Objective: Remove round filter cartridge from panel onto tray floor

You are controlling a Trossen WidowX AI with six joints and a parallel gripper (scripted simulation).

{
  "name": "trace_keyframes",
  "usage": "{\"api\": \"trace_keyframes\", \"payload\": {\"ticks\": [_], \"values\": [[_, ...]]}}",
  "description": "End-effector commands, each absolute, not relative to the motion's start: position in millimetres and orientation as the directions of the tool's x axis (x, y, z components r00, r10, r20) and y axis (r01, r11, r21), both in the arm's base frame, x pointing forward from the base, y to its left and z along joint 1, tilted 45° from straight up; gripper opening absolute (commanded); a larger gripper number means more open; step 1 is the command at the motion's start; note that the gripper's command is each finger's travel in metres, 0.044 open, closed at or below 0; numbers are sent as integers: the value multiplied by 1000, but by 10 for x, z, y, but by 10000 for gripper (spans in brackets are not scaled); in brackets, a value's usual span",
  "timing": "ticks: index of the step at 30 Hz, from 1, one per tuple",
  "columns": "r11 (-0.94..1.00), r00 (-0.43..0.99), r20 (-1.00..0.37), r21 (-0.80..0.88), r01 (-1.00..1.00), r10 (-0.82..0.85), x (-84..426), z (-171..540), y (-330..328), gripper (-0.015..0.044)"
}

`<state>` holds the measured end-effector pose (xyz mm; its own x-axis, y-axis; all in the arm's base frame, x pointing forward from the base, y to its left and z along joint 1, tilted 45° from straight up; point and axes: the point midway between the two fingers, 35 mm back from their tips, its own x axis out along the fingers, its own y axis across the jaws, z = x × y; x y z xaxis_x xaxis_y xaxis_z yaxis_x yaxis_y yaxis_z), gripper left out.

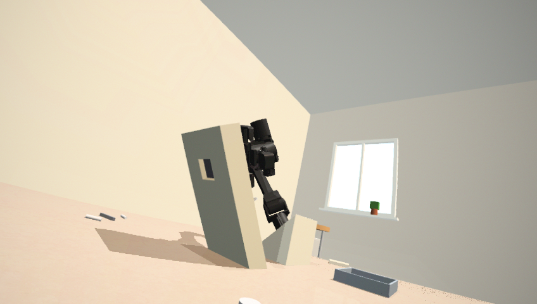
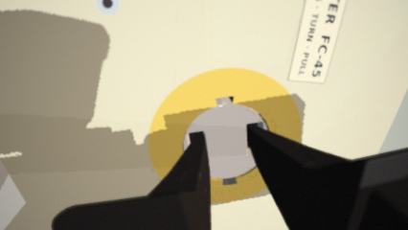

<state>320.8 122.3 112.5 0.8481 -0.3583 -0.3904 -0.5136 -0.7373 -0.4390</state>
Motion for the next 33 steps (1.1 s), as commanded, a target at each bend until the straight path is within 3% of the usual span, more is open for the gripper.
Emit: {"api": "trace_keyframes", "payload": {"ticks": [1,9,18,20,22,33], "values": [[-735,844,-398,-436,-520,-360,3247,1091,1191,118],[-735,844,-398,-436,-520,-360,3260,1085,1185,118],[-740,849,-388,-438,-511,-358,3215,1123,1225,58],[-740,849,-388,-438,-511,-358,3215,1123,1225,5],[-737,849,-388,-441,-512,-358,3216,1121,1223,0],[-506,844,-397,-677,-535,-360,3263,1085,1185,0]]}}
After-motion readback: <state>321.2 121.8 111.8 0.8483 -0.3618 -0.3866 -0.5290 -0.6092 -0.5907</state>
